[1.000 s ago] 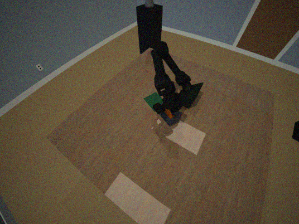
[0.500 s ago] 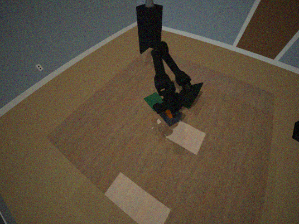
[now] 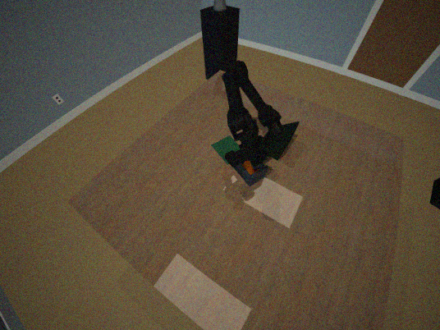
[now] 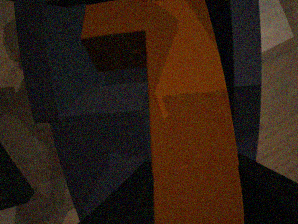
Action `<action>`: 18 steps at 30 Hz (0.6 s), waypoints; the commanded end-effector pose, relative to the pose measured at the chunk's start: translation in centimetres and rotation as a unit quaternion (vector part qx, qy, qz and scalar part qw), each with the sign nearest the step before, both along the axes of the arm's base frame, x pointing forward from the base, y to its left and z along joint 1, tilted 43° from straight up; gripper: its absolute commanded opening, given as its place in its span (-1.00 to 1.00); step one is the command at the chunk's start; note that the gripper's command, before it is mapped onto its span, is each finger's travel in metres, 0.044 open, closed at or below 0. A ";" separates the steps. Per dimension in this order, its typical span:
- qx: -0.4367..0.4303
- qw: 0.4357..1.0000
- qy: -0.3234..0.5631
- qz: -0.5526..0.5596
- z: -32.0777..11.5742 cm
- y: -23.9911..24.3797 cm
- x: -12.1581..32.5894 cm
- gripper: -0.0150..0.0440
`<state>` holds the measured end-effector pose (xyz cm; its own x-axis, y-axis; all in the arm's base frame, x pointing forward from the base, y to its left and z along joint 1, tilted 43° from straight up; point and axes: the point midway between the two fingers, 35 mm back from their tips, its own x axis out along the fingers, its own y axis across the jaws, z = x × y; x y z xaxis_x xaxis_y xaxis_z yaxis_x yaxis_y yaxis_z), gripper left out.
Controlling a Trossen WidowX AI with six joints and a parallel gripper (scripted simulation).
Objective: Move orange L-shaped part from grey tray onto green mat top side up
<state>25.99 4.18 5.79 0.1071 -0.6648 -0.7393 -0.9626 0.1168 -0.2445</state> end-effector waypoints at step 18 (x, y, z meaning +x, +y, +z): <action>0.001 1.000 -0.001 0.000 2.4 2.2 -0.3 -0.49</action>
<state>25.69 5.91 7.96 0.1086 -0.6697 -0.7346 -0.9626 0.1136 -0.2460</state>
